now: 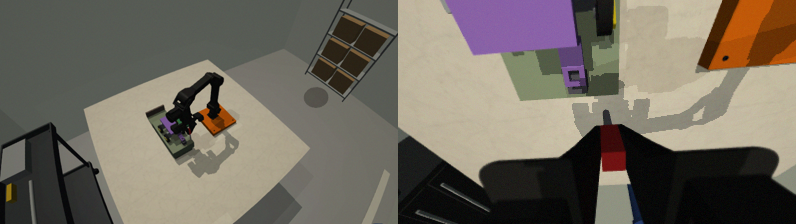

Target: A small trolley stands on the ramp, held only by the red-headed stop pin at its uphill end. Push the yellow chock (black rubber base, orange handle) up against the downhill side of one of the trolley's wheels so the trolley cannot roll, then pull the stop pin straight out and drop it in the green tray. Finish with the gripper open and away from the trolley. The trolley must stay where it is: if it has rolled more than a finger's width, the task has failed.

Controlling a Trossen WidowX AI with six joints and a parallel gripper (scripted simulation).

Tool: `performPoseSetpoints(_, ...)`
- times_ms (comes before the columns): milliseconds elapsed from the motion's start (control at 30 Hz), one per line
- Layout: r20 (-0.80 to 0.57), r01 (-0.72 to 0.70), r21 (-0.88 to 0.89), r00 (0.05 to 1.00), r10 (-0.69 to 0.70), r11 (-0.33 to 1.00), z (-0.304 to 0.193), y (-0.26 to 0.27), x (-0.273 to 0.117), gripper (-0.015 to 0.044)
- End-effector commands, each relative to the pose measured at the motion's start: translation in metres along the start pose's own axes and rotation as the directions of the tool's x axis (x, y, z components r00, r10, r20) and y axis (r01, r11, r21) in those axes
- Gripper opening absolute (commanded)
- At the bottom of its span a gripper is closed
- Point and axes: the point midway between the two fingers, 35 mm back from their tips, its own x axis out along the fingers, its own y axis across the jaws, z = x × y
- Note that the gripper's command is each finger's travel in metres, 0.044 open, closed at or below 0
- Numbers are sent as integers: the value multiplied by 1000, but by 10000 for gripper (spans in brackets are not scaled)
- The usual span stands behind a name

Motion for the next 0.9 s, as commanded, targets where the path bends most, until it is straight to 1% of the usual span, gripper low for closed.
performPoseSetpoints(0,-6,2,5,1000,-2,1000,-1,-14,1,0)
performPoseSetpoints(367,-7,5,5,1000,-5,1000,-4,-47,2,0)
performPoseSetpoints(567,-6,5,5,1000,-5,1000,-3,-51,2,0)
performPoseSetpoints(867,-4,5,5,1000,-5,1000,30,-49,-2,0)
